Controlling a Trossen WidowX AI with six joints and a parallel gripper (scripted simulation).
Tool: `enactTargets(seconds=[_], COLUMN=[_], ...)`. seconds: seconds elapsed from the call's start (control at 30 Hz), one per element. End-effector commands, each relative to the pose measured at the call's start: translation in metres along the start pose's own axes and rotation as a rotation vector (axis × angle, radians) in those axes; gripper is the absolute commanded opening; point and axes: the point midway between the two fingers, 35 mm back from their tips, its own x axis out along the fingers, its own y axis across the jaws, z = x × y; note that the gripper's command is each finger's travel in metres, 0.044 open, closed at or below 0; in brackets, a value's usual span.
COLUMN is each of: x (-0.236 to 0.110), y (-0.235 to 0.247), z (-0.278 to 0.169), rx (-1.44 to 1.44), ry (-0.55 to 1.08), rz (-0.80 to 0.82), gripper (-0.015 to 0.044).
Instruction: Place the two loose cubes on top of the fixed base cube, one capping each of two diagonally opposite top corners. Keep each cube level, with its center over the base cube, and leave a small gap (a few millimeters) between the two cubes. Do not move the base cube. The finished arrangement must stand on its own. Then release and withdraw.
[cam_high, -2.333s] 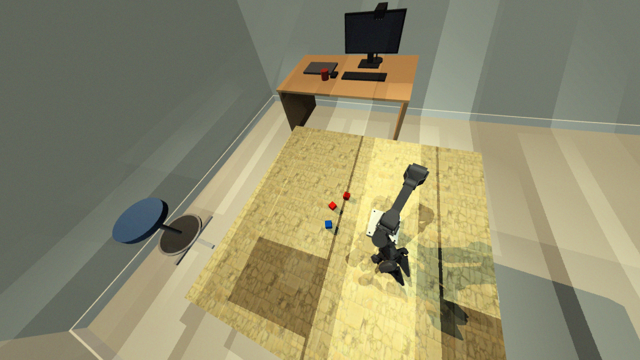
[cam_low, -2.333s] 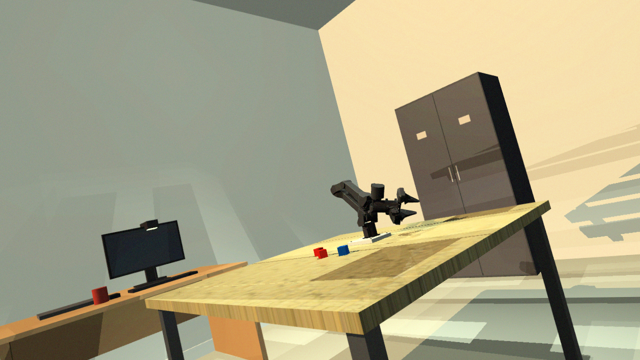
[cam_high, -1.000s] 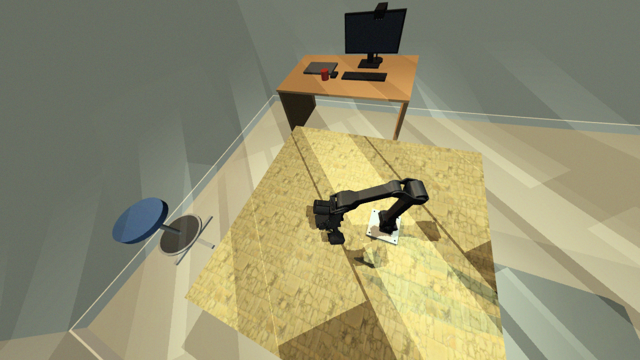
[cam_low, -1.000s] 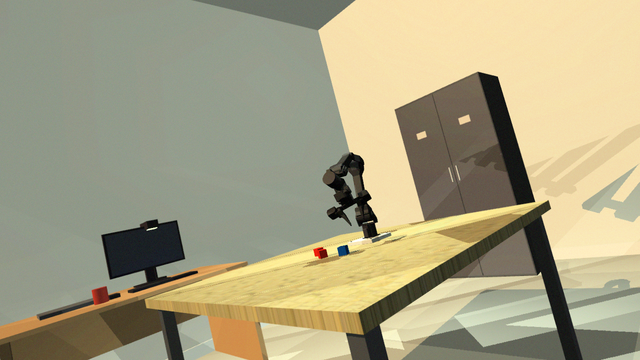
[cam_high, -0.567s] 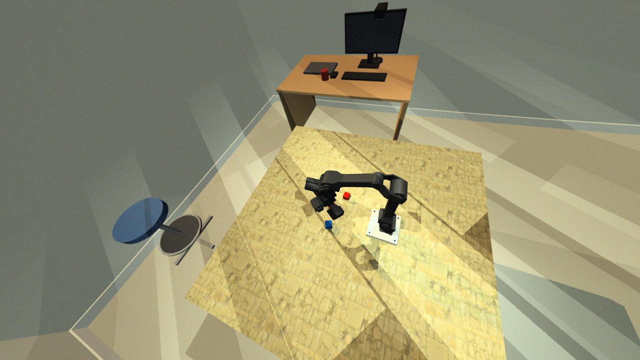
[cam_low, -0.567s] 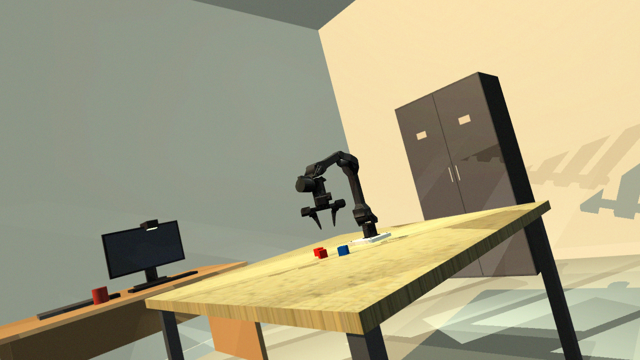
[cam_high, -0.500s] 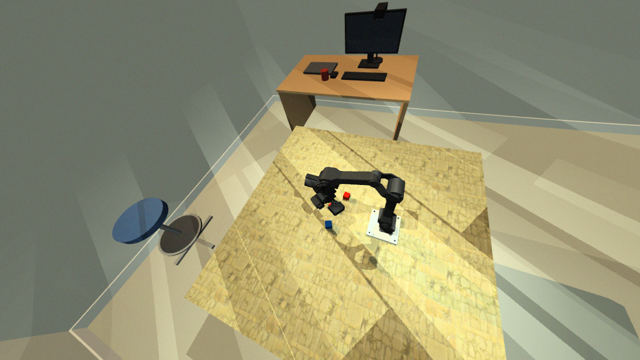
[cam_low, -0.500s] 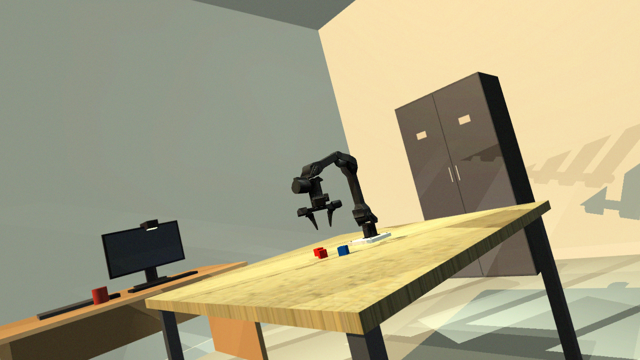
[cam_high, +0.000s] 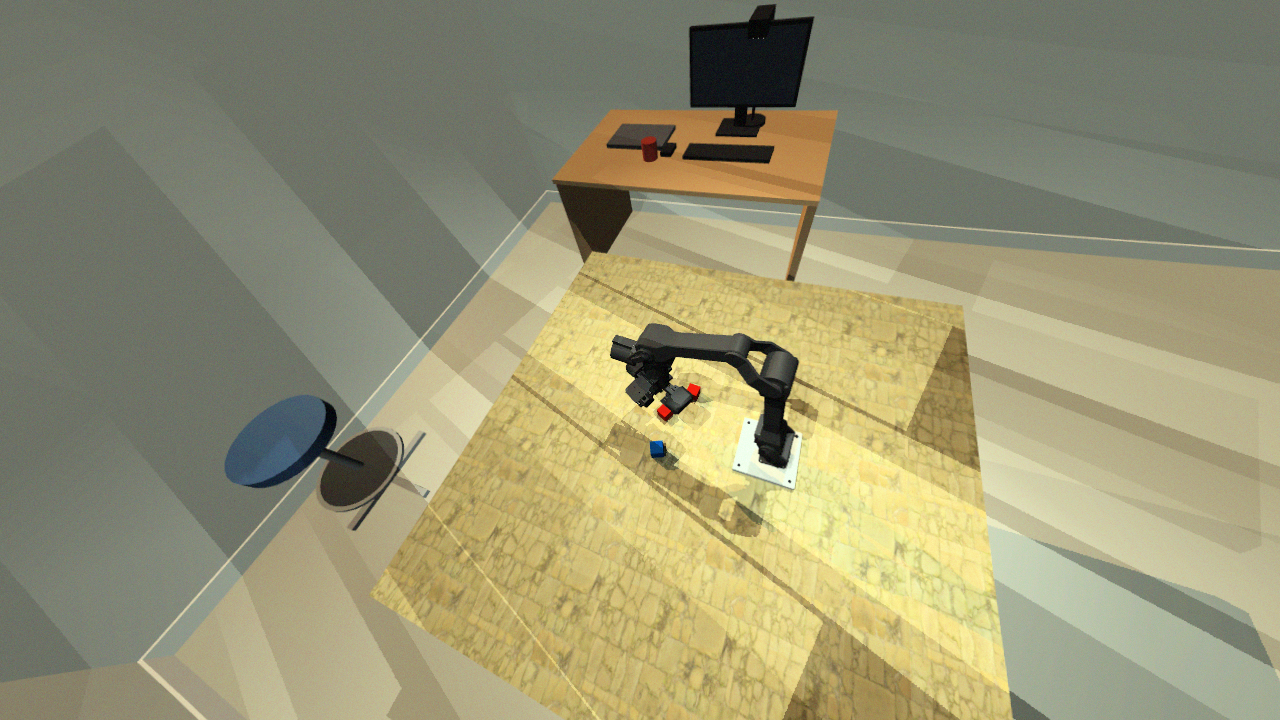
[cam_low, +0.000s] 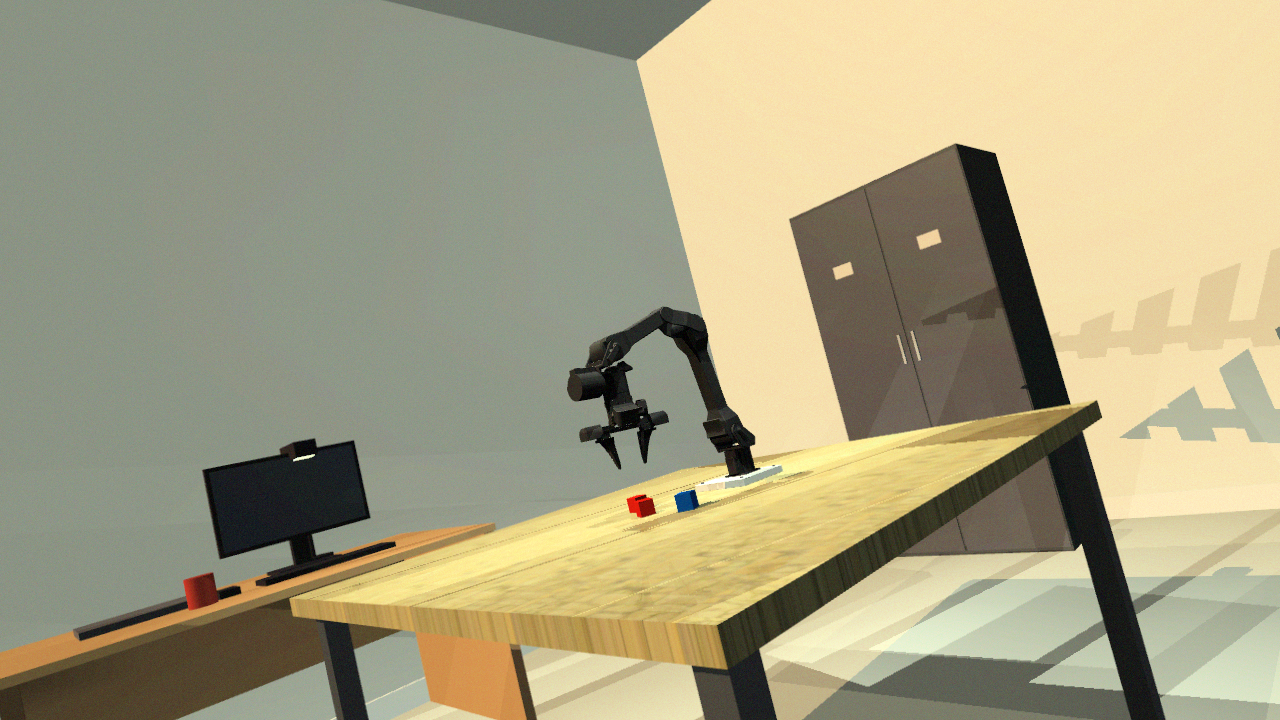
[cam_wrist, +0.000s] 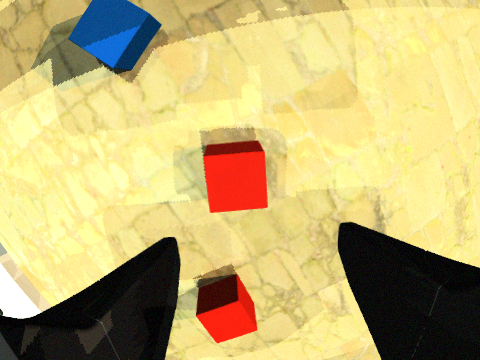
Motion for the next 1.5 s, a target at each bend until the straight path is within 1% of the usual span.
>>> enactTargets(seconds=[0.0,0.07,0.2,0.37,0.5,1.2,1.4,1.47], x=[0.031,0.041,0.043,0.057,0.059,0.09,0.09,0.09], y=[0.004,0.005,0.005,0.005,0.005,0.006,0.006,0.006], z=[-0.003,-0.003,-0.003,-0.004,-0.004,-0.004,-0.004,-0.004], rx=[-0.004,-0.004,-0.004,-0.004,-0.004,-0.004,-0.004,-0.004], ry=[0.013,0.013,0.013,0.013,0.013,0.014,0.014,0.014], rz=[0.019,0.019,0.019,0.019,0.019,0.019,0.019,0.019], gripper=[0.0265,0.0265,0.0265,0.0265,0.0265,0.0265,0.0107,0.0105])
